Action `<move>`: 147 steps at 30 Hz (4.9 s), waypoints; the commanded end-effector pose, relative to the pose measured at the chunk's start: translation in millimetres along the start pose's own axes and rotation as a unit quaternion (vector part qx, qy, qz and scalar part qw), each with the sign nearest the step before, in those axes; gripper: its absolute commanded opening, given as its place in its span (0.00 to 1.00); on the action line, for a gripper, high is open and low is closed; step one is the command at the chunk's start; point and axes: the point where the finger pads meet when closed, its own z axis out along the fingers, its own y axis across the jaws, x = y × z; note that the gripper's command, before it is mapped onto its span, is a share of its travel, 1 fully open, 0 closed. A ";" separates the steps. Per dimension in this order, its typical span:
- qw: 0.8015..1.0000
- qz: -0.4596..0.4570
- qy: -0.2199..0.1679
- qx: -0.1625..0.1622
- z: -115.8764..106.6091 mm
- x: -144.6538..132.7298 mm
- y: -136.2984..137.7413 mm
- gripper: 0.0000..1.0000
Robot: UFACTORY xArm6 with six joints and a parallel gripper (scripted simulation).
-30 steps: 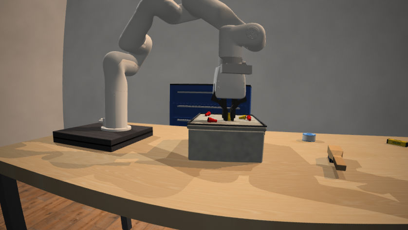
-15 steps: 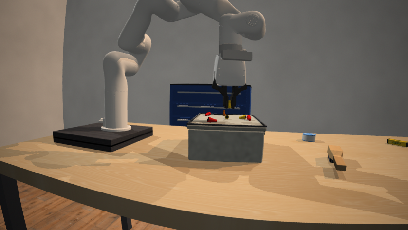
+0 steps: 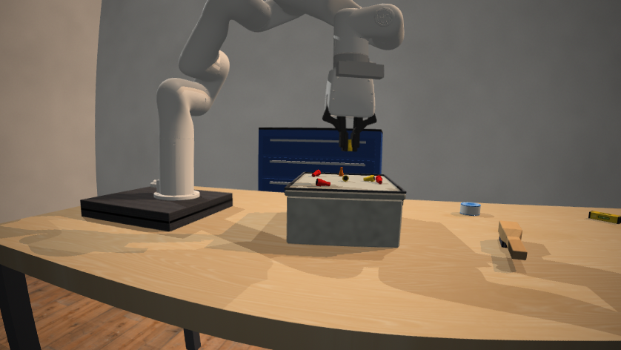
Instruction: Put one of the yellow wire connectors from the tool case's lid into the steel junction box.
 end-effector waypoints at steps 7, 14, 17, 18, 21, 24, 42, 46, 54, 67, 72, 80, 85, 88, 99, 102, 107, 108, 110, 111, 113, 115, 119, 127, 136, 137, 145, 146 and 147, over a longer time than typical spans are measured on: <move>1.000 0.000 0.001 0.002 -2.3 -0.3 -0.9 0.03; 1.000 0.000 0.001 0.002 -2.3 -11.6 -3.4 0.03; 1.000 0.000 0.001 0.002 -2.3 -22.4 -5.8 0.03; 1.000 0.000 0.001 0.002 -2.3 -26.9 -6.7 0.03; 1.000 0.000 0.001 0.002 -2.3 -37.1 -8.9 0.03; 1.000 0.000 0.001 0.002 -2.3 -48.9 -11.5 0.03; 1.000 0.000 0.001 0.002 -2.2 -183.6 -40.8 0.03; 1.000 0.000 0.001 0.002 -2.1 -222.0 -49.2 0.03; 1.000 0.000 0.001 0.002 -2.1 -286.1 -63.2 0.03; 1.000 0.000 0.001 0.002 -2.0 -321.3 -70.8 0.03; 1.000 0.000 0.001 0.002 -2.0 -324.7 -71.6 0.03; 1.000 0.000 0.001 0.002 -2.0 -325.5 -71.7 0.03; 1.000 0.000 0.001 0.002 -2.0 -325.5 -71.7 0.03; 1.000 0.000 0.001 0.002 0.0 -325.5 -71.7 0.03; 1.000 0.000 0.001 0.002 42.1 -325.4 -71.9 0.03; 1.000 0.000 0.001 0.002 67.8 -325.4 -72.0 0.03; 1.000 0.000 0.001 0.002 96.0 -325.3 -72.1 0.03; 1.000 0.000 0.001 0.002 105.3 -325.3 -72.1 0.03; 1.000 0.000 0.001 0.002 123.0 -325.3 -72.2 0.03; 1.000 0.000 0.001 0.002 131.1 -325.3 -72.2 0.03; 1.000 0.000 0.001 0.002 144.8 -325.2 -72.3 0.03; 1.000 0.000 0.001 0.002 154.3 -325.2 -72.3 0.03; 1.000 0.000 0.001 0.002 162.0 -325.2 -72.3 0.03; 1.000 0.000 0.001 0.002 162.4 -325.2 -72.3 0.03; 1.000 0.000 0.001 0.002 162.4 -325.2 -72.3 0.30; 1.000 0.000 0.001 0.002 162.4 -325.2 -72.3 0.30; 1.000 0.000 0.001 0.002 162.4 -325.2 -72.3 0.30; 1.000 0.000 0.001 0.002 162.4 -325.2 -72.3 0.30; 1.000 0.000 0.001 0.002 162.4 -325.2 -72.3 0.30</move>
